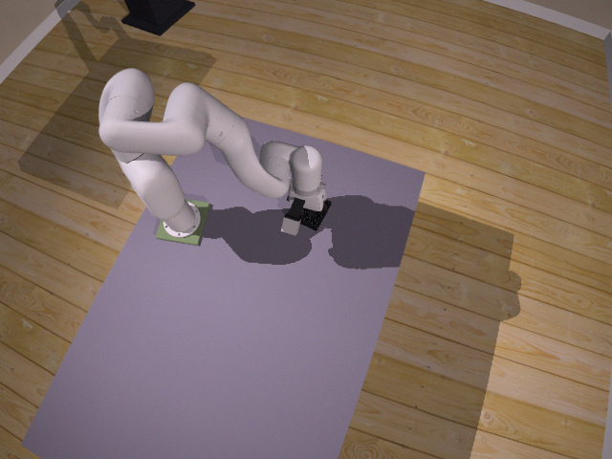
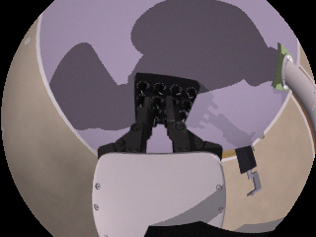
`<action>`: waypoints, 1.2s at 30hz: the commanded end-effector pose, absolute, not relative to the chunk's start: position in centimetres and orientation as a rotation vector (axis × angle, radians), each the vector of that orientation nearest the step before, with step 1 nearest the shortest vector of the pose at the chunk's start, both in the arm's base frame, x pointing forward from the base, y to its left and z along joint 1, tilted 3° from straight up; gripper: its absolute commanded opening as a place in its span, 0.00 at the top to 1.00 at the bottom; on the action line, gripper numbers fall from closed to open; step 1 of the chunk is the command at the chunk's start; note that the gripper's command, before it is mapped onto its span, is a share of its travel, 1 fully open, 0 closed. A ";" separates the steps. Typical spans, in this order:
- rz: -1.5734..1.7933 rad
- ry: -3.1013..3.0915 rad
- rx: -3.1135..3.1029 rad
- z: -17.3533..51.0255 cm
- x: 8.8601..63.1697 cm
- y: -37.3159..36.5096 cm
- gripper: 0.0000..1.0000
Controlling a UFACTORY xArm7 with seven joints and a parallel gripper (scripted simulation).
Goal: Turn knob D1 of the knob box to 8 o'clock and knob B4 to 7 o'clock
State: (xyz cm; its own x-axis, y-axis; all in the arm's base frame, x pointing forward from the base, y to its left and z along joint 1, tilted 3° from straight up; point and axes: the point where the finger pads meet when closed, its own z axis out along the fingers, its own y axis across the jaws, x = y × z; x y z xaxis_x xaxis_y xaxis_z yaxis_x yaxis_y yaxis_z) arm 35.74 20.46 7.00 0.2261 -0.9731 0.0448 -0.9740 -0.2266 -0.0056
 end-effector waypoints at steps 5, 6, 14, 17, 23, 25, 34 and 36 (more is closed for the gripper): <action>0.064 -2.193 2.228 7.4 35.2 21.7 0.81; 0.065 -2.221 2.200 7.4 35.1 21.9 0.81; 0.066 -2.456 1.943 7.6 34.3 23.0 0.81; 0.067 -2.544 1.828 7.7 34.0 23.5 0.81; 0.068 -2.705 1.588 7.9 33.3 24.5 0.81; 0.068 -2.705 1.588 7.9 33.3 24.5 0.81; 0.068 -2.928 1.144 8.2 32.0 26.1 0.81; 0.068 -2.963 1.054 8.3 31.7 26.4 0.81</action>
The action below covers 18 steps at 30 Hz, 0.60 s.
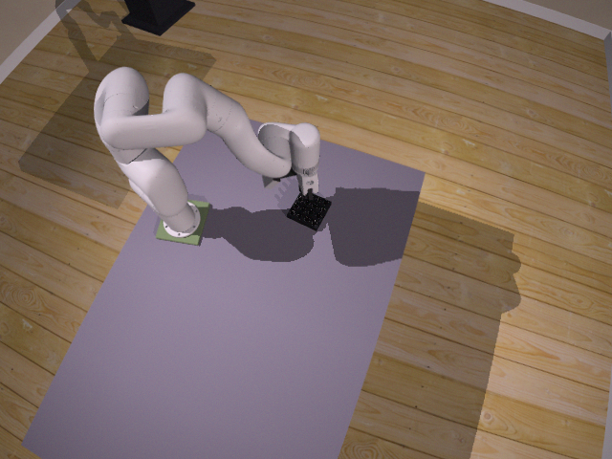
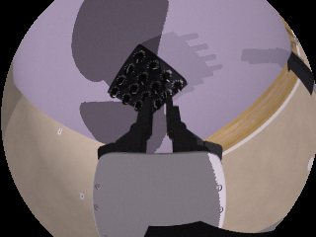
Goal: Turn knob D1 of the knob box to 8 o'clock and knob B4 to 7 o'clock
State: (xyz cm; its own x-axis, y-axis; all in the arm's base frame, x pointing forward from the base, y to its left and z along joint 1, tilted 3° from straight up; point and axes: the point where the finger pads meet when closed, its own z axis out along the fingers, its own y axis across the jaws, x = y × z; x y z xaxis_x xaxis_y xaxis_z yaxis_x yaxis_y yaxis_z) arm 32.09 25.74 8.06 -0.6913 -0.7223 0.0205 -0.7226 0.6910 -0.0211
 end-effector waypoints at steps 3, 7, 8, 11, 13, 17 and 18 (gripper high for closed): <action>0.067 -3.010 0.917 8.4 31.3 26.9 0.81; 0.067 -3.046 0.796 8.5 31.0 27.3 0.81; 0.067 -3.064 0.729 8.5 30.8 27.5 0.81; 0.066 -3.096 0.587 8.6 30.4 27.9 0.81; 0.066 -3.108 0.528 8.7 30.2 28.1 0.81; 0.066 -3.114 0.491 8.7 30.1 28.2 0.81; 0.066 -3.114 0.491 8.7 30.1 28.2 0.81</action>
